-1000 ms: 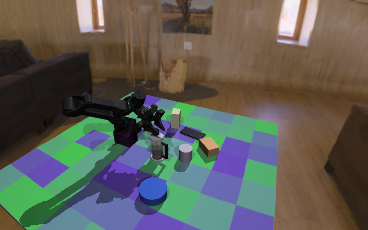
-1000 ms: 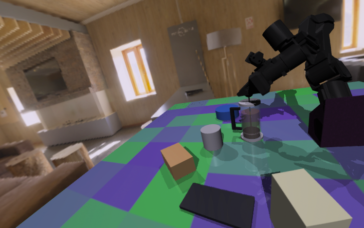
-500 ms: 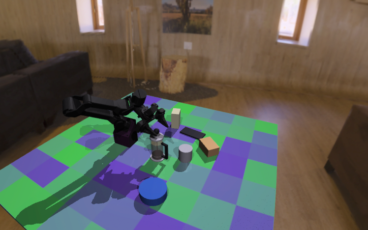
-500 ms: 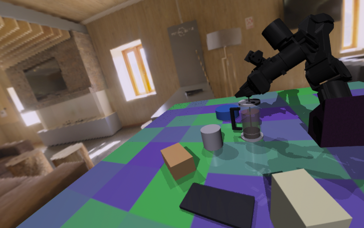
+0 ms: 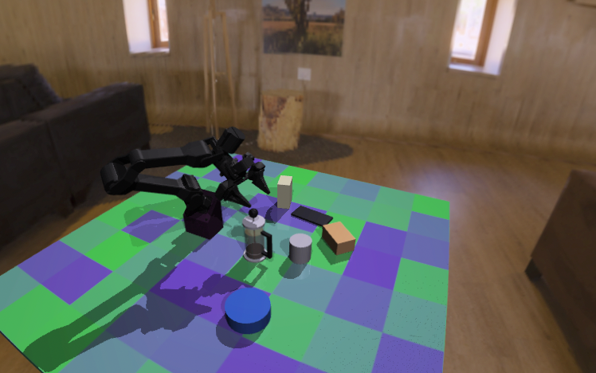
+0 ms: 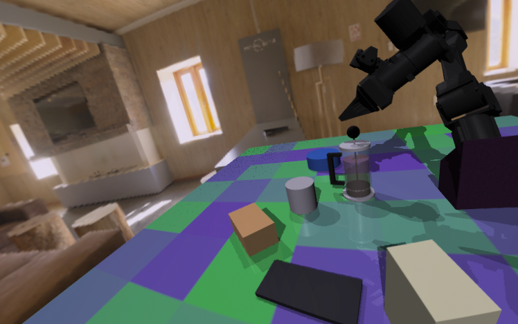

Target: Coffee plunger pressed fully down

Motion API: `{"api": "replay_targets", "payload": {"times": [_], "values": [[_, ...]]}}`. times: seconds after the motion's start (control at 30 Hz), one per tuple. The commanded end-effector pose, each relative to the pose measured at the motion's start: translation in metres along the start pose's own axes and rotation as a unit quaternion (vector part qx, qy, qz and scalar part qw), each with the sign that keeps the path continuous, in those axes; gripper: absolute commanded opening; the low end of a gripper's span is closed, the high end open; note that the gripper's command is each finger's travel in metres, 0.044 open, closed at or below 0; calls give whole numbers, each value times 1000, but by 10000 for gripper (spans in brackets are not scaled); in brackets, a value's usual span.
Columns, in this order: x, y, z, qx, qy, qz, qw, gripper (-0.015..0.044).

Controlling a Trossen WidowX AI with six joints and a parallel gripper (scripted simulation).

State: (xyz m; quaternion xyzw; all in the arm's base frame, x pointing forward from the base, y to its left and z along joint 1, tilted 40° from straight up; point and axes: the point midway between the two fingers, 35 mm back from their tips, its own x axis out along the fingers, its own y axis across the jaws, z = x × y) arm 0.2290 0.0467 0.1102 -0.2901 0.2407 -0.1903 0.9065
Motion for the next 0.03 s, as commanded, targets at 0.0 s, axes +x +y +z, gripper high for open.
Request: {"api": "replay_targets", "payload": {"times": [0.0], "values": [[-29, -14, 24, -1, -21, -11, 1000, 440]]}}
